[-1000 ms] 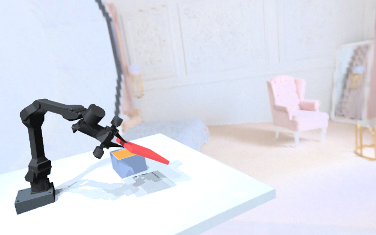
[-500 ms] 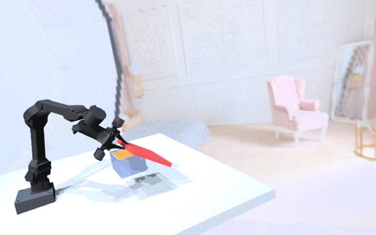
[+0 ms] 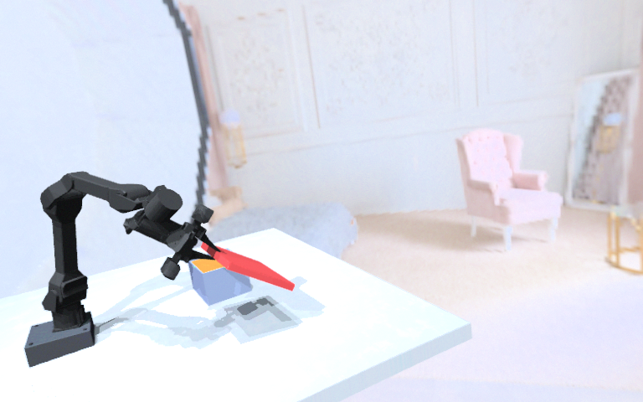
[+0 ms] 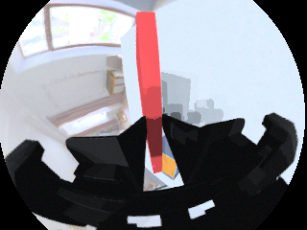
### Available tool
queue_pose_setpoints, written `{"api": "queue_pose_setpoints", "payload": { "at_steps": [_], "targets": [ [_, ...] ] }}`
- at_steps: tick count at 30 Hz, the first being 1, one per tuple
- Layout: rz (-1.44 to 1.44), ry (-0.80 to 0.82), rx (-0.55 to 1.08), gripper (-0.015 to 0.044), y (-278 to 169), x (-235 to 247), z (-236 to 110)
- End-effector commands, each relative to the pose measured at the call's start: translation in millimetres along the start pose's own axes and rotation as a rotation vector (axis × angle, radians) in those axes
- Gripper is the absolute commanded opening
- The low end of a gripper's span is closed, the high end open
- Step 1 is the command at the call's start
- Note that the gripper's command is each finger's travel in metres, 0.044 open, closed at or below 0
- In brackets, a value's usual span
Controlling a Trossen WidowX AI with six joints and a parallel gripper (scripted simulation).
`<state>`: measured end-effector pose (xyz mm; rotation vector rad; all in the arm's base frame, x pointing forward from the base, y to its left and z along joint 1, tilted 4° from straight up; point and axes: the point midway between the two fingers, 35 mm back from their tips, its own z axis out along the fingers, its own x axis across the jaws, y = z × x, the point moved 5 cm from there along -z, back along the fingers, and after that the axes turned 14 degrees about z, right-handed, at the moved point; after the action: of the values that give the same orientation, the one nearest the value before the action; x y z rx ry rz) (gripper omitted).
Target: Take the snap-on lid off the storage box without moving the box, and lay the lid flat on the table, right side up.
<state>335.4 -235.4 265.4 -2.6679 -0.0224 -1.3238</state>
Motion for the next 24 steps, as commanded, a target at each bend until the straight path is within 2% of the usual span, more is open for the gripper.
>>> {"api": "queue_pose_setpoints", "payload": {
  "at_steps": [1,24],
  "targets": [
    [-0.011,0.013,0.003,0.0000,-1.3,-1.4,1.3],
    [-0.011,0.013,0.003,0.0000,2.2,-14.9,13.3]
  ]
}}
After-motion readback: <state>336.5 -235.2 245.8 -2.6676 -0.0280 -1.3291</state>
